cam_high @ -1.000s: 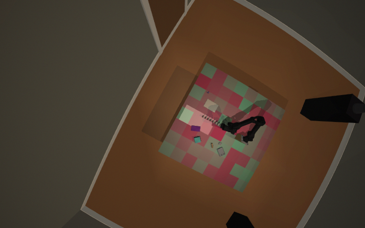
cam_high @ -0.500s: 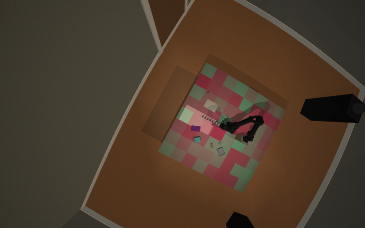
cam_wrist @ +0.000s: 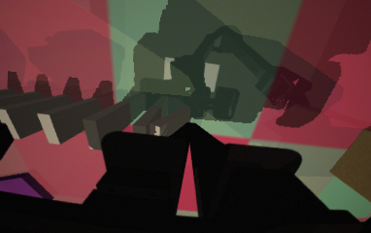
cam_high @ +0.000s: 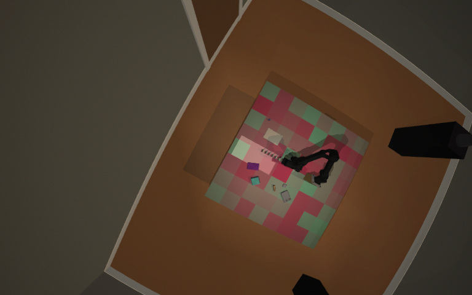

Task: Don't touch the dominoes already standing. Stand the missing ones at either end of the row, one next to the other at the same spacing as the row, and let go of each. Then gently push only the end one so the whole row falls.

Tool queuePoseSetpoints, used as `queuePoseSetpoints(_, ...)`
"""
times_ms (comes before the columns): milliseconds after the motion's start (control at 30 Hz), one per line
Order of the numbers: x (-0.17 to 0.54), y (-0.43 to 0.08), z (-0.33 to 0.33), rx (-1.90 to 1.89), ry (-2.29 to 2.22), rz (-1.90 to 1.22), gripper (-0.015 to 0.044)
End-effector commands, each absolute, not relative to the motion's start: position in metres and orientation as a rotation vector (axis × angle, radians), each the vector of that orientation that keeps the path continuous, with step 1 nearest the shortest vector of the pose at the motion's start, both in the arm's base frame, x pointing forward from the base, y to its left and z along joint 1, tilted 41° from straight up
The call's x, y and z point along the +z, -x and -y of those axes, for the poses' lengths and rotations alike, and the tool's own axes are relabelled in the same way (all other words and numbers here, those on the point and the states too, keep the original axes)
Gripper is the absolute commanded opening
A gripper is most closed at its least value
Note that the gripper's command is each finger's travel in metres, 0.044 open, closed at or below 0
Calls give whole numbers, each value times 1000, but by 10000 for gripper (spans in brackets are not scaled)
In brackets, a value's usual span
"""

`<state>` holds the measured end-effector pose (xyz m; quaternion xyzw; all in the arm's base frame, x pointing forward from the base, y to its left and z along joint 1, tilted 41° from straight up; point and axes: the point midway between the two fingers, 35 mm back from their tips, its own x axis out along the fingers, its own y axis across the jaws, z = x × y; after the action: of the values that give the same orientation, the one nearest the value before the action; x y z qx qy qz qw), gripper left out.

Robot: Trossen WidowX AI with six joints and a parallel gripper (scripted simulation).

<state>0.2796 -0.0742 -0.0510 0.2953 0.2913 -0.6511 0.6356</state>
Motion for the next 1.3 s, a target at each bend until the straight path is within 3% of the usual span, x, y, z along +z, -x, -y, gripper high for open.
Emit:
queuePoseSetpoints(0,-48,-280,69,-1494,-679,-684,0)
queuePoseSetpoints(333,-5,-305,35,-1484,-672,-666,0)
queuePoseSetpoints(1267,-5,-305,35,-1484,-672,-666,0)
